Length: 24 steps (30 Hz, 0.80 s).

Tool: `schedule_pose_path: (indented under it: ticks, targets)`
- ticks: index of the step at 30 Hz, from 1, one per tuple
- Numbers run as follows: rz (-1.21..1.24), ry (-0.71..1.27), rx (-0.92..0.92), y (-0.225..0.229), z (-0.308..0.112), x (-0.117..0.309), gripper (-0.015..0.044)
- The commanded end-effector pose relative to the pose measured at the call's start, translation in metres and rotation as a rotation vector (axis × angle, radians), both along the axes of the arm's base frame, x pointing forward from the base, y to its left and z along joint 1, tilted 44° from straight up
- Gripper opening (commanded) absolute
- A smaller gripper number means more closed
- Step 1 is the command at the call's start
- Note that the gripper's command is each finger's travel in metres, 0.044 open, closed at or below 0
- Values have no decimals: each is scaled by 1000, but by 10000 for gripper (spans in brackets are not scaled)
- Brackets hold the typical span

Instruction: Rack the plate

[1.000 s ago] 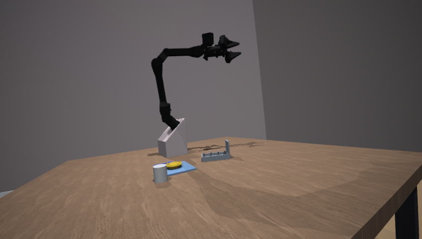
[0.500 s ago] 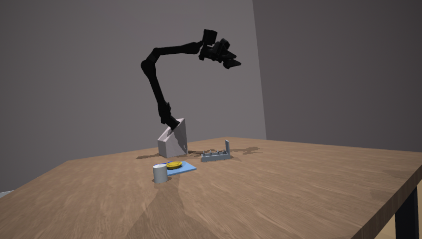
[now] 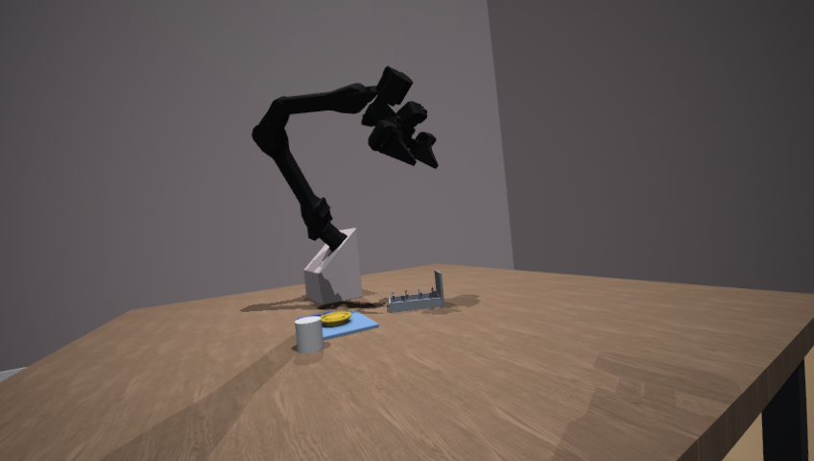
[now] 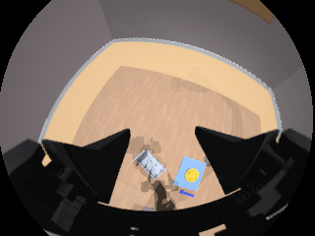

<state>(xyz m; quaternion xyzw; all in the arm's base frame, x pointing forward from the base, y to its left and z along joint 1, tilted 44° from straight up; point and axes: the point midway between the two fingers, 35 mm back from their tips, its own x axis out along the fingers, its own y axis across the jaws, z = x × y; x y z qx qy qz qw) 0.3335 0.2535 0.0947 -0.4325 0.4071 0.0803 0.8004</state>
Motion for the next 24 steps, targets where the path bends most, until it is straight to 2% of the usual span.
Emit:
schedule_pose_path:
  ticks: [1,10,19,24]
  targets:
    - [-119,25,-22,-40,1,4,400]
    - [-420,88,-75,-138,8,-3,400]
    - [-718,146,-132,-225,19,-33,400]
    - [-767,156,-142,-238,21,-39,400]
